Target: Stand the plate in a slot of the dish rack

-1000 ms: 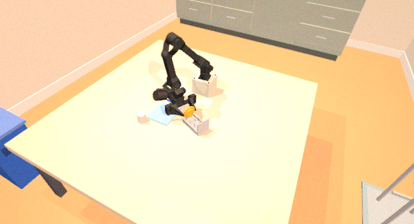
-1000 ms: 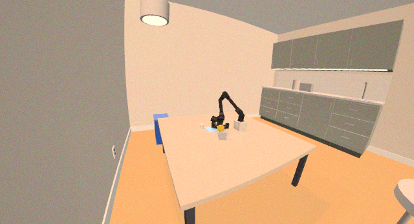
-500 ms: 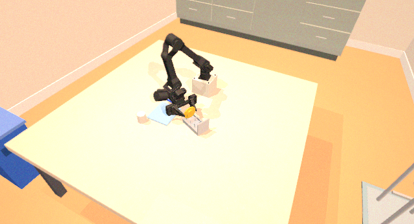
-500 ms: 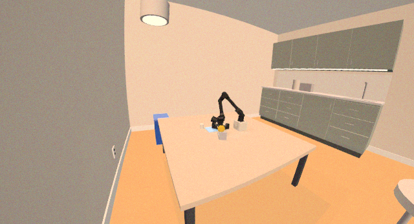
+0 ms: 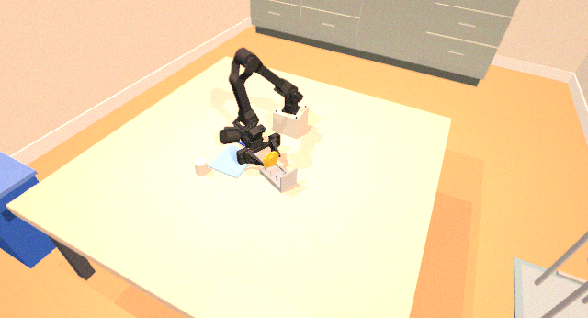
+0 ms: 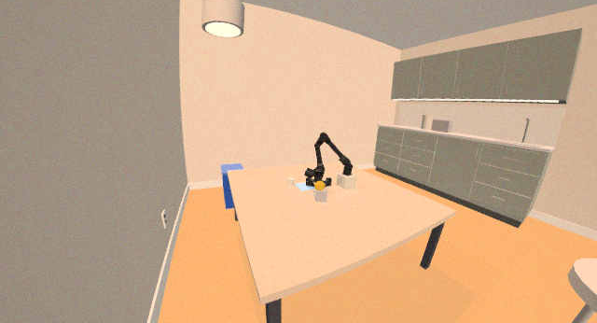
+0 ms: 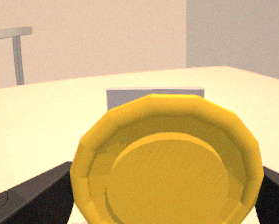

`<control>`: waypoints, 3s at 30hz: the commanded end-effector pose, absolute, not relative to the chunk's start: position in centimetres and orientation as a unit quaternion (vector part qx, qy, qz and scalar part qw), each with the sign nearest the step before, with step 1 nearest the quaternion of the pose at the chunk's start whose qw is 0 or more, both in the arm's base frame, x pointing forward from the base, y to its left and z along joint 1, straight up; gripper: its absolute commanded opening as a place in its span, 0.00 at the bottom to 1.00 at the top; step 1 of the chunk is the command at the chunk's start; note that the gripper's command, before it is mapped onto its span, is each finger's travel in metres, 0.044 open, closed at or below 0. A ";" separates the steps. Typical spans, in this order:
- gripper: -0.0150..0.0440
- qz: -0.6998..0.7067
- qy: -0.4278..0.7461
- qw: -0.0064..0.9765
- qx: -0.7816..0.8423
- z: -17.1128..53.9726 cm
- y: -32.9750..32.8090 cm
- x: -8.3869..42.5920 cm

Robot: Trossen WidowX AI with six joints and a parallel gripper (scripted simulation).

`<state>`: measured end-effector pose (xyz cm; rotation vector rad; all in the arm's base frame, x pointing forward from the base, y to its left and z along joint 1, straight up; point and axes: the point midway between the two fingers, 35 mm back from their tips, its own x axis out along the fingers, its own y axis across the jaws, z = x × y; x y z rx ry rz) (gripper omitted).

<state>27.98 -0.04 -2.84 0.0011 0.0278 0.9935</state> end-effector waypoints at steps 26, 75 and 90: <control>0.25 0.476 0.031 0.878 0.030 -3.0 0.6 27.9; 0.25 0.477 0.034 0.877 0.037 -2.5 0.5 28.2; 0.25 0.478 0.037 0.877 0.042 -4.3 0.5 28.2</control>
